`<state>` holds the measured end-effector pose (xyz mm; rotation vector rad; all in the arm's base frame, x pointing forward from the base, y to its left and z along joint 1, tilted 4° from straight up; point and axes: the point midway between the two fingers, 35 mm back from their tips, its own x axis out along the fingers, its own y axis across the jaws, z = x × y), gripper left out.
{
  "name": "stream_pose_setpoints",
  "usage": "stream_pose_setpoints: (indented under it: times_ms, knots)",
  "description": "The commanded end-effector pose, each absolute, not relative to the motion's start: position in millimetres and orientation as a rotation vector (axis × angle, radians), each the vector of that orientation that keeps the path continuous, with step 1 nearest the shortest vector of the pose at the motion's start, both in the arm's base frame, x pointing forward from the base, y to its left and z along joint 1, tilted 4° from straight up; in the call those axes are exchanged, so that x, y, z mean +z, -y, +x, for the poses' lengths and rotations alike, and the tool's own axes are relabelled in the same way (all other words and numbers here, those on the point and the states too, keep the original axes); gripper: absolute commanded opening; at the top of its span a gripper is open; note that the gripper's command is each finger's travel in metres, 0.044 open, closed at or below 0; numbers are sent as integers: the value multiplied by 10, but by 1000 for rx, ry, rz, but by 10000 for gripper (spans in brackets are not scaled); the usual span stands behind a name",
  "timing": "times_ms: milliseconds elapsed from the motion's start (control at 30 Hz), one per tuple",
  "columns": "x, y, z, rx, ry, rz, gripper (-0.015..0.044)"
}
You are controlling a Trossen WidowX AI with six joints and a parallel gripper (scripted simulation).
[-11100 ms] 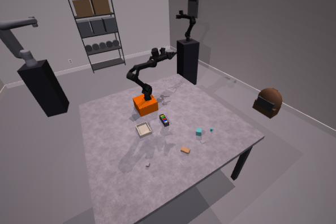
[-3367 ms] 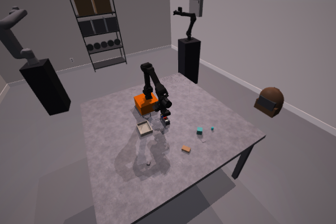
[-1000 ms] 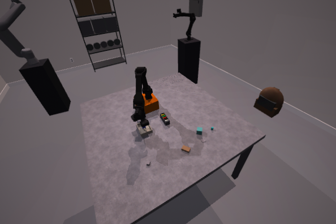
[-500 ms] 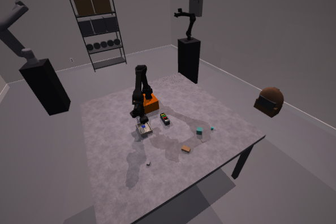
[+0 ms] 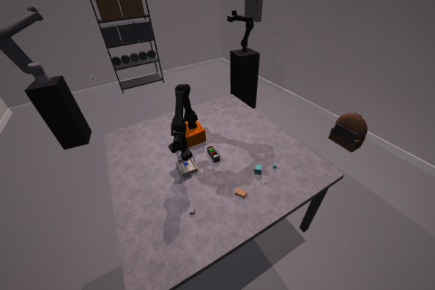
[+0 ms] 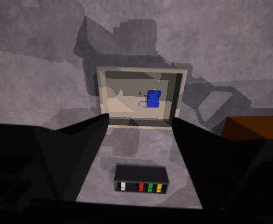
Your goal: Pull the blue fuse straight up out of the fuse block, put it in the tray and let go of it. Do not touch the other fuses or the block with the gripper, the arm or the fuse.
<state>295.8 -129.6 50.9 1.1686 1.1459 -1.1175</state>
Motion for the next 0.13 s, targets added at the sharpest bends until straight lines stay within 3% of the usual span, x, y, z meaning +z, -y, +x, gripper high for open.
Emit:
stream_pose_setpoints:
  times_ms: [0, 100]
  knots:
    - [509, 1296, 2958, -1118, -1146, 1169, 330]
    - [509, 1296, 2958, -1118, -1146, 1169, 330]
